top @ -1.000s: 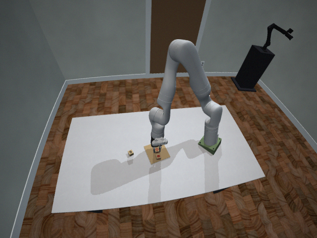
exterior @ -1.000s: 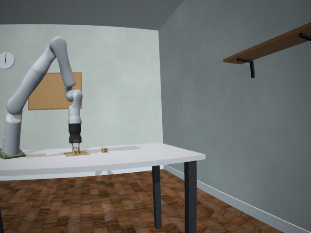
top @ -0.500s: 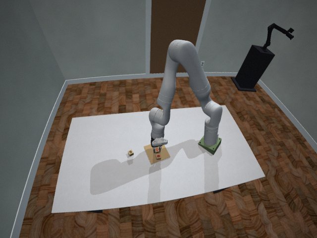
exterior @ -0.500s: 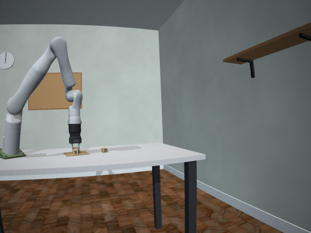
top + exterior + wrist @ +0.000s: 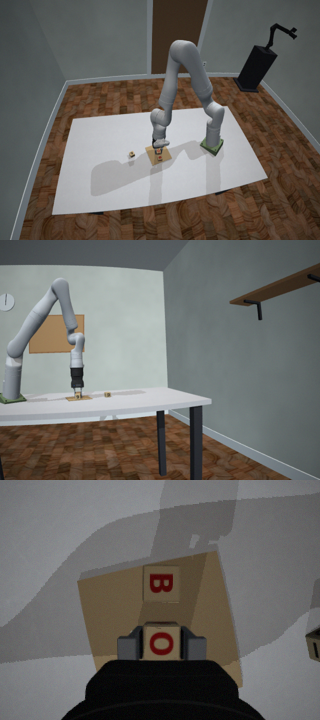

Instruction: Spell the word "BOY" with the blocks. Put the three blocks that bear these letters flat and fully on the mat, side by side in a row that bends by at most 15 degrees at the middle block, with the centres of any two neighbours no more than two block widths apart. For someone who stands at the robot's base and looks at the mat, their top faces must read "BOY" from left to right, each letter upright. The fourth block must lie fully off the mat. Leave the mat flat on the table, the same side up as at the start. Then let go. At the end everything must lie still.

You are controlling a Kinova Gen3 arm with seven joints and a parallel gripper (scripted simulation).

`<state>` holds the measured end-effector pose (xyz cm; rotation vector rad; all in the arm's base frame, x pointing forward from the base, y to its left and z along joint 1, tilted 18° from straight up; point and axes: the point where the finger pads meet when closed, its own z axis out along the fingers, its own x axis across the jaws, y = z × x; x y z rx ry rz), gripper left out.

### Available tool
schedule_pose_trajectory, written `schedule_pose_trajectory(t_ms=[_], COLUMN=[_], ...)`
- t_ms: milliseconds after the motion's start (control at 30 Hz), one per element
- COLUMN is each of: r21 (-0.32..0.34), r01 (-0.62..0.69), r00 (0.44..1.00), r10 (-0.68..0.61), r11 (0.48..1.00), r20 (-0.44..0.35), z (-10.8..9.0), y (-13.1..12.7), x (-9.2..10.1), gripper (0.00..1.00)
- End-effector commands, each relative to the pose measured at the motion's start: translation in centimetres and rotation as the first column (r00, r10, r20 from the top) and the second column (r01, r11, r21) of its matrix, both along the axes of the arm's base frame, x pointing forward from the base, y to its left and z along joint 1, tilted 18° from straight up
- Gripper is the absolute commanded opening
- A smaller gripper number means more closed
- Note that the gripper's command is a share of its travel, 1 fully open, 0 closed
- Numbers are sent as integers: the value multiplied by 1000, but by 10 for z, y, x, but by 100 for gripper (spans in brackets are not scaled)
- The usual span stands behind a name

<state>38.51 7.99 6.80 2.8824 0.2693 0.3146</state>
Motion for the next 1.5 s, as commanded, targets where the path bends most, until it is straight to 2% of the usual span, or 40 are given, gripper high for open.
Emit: schedule_pose_trajectory(t_ms=[0,500,533,600,633,700,733,867,900,967,1000,1467], r21=[1,1,1,1,1,1,1,1,1,1,1,1], r01=[0,0,0,0,0,0,0,0,0,0,0,0], r00=[1000,1000,1000,1000,1000,1000,1000,1000,1000,1000,1000,1000], r10=[0,0,0,0,0,0,0,0,0,0,0,0], r11=[1000,1000,1000,1000,1000,1000,1000,1000,1000,1000,1000,1000], r20=[1,1,1,1,1,1,1,1,1,1,1,1], z=[1,1,1,1,1,1,1,1,1,1,1,2], y=[0,0,0,0,0,0,0,0,0,0,0,1], x=[0,0,0,0,0,0,0,0,0,0,0,0], gripper=[57,57,63,63,69,69,75,75,81,81,87,87])
